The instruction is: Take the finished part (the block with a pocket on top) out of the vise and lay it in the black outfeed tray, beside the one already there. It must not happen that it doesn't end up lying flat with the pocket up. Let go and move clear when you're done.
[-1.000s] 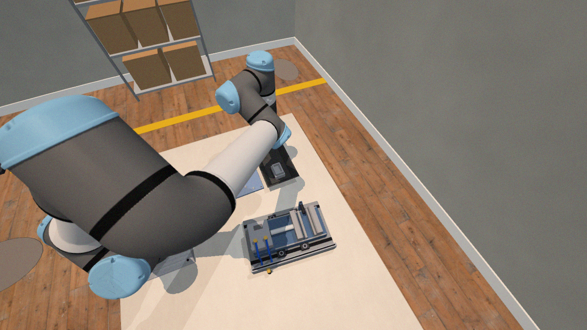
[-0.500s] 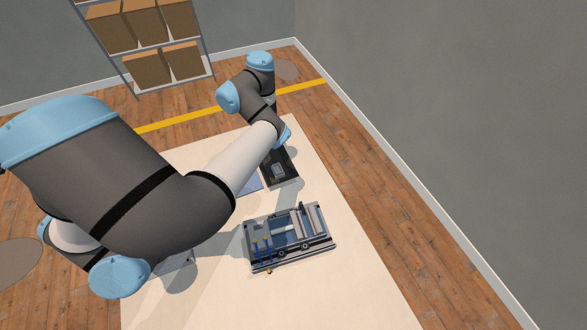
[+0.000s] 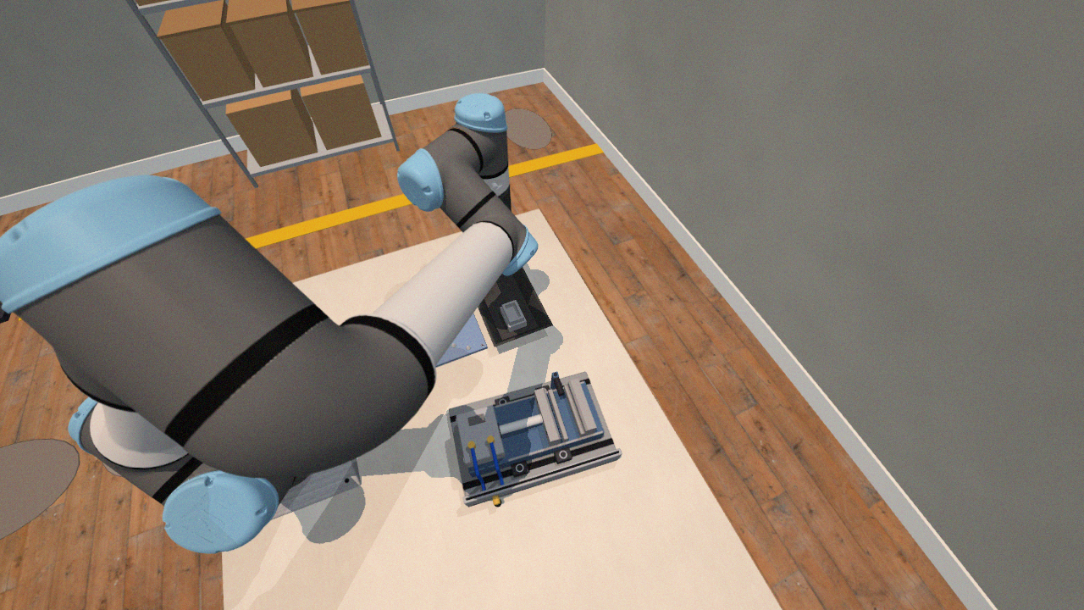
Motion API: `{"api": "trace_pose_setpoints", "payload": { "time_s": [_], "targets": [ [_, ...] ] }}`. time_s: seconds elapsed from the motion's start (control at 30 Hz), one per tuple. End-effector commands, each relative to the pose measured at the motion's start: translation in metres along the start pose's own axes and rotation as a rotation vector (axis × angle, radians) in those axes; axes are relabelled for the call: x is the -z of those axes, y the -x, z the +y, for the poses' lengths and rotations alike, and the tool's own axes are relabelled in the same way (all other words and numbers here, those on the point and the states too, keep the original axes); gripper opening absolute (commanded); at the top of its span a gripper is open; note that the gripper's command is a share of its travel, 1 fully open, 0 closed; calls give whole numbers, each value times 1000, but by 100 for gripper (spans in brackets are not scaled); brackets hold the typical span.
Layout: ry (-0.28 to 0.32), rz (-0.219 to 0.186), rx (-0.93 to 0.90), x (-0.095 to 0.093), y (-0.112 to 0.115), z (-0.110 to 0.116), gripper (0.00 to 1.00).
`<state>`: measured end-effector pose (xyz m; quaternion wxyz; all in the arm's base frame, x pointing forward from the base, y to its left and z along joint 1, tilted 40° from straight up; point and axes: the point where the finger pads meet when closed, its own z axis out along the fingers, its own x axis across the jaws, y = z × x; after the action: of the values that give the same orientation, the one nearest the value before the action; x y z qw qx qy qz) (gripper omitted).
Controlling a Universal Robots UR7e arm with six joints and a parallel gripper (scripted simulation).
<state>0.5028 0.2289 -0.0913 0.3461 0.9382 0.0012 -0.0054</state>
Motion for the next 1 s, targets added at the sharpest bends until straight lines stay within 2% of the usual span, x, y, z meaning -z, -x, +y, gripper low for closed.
{"api": "trace_pose_setpoints", "payload": {
  "time_s": [0.0,0.4,0.97],
  "targets": [
    [-1,1,-1,0,0,0,0],
    [-1,1,-1,-5,0,0,0],
    [-1,1,-1,-25,-1,0,0]
  ]
}}
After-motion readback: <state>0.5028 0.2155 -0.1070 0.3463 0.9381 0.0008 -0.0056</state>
